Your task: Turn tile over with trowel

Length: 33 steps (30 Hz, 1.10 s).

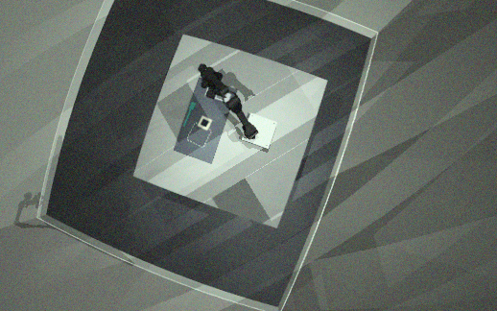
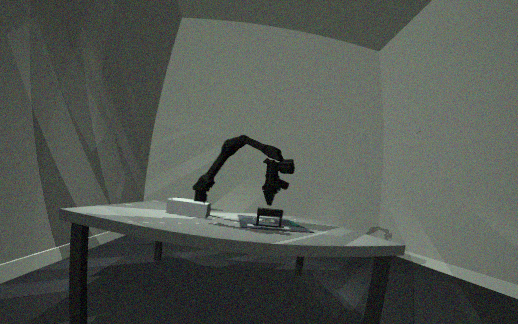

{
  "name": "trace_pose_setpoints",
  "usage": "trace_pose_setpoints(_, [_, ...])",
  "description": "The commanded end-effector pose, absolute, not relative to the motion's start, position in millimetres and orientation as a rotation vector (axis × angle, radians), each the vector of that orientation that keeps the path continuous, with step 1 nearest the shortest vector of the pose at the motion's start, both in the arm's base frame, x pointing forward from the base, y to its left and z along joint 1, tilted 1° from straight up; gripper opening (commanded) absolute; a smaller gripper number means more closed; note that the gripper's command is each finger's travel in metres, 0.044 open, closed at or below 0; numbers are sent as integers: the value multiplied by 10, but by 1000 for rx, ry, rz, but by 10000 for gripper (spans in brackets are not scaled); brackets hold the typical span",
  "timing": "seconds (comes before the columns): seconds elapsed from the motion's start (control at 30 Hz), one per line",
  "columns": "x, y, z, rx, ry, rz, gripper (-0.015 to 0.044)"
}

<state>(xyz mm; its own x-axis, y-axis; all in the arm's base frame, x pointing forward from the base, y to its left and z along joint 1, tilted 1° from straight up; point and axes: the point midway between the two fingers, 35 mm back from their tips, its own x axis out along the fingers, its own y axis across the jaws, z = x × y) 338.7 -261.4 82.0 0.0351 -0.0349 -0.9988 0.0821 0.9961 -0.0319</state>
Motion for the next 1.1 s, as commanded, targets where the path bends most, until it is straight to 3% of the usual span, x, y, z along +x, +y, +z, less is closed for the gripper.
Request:
trace_pose_setpoints(0.0, [3398,-2622,735,30,1540,-86,270])
trace_pose_setpoints(0.8, [3410,-2638,403,30,1540,-87,270])
trace_pose_setpoints(0.87, [3410,-2638,403,30,1540,-87,217])
trace_pose_setpoints(1.07, [3410,-2638,403,30,1540,-87,178])
